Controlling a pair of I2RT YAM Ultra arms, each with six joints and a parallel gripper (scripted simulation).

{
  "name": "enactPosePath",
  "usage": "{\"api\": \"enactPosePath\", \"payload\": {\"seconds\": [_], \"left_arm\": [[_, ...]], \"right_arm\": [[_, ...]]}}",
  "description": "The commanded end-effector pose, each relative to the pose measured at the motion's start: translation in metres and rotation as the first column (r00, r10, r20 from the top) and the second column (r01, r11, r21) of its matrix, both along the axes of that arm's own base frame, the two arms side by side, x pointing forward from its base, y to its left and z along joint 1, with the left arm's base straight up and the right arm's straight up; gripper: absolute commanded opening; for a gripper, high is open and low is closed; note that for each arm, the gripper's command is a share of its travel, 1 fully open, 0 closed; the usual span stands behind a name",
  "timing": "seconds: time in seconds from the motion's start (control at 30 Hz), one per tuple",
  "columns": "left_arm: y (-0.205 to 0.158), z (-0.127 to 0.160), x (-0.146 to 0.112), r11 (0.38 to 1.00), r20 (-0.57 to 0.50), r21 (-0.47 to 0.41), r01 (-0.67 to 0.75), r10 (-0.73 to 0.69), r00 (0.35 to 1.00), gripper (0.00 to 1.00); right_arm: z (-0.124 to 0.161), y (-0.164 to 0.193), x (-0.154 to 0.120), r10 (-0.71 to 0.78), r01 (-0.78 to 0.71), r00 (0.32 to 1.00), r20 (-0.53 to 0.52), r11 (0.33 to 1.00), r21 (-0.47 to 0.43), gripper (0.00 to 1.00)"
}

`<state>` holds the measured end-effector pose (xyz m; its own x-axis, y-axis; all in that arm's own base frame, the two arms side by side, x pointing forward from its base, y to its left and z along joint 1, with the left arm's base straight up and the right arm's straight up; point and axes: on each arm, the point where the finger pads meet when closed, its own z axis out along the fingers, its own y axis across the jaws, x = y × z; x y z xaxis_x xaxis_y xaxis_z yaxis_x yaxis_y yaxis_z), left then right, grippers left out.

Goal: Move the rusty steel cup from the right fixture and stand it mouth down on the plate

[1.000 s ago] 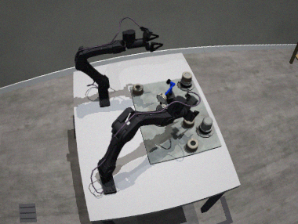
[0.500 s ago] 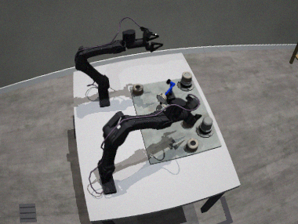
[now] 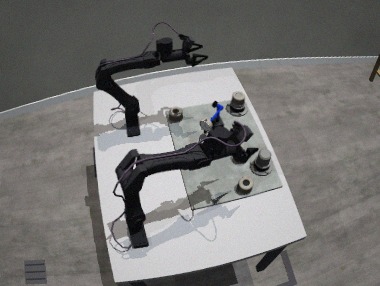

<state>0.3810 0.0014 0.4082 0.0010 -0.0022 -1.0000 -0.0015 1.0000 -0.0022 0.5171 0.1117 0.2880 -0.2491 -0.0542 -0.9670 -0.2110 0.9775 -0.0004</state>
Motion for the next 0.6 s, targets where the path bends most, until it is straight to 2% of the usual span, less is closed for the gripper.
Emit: {"api": "enactPosePath", "payload": {"seconds": [0.0, 0.27, 0.33, 0.57], "left_arm": [[-0.007, 0.029, -0.010, 1.000, 0.064, -0.007, 0.022, -0.021, 0.998, 1.00], [-0.003, 0.019, 0.002, 1.000, 0.041, 0.007, 0.009, -0.009, 0.999, 1.00], [-0.003, 0.019, 0.002, 1.000, 0.041, 0.007, 0.009, -0.009, 0.999, 1.00], [0.003, 0.020, -0.010, 1.000, 0.044, 0.009, -0.008, 0.008, 0.999, 1.00]], "right_arm": [[0.016, -0.020, -0.017, -0.034, 0.034, 0.999, 0.013, 0.999, -0.001, 0.86], [0.053, -0.052, -0.049, -0.083, 0.082, 0.994, 0.077, 0.996, 0.019, 0.86], [0.053, -0.052, -0.049, -0.083, 0.082, 0.994, 0.077, 0.996, 0.019, 0.86], [0.079, -0.080, -0.082, -0.144, 0.141, 0.981, 0.133, 0.989, 0.032, 0.86]]}}
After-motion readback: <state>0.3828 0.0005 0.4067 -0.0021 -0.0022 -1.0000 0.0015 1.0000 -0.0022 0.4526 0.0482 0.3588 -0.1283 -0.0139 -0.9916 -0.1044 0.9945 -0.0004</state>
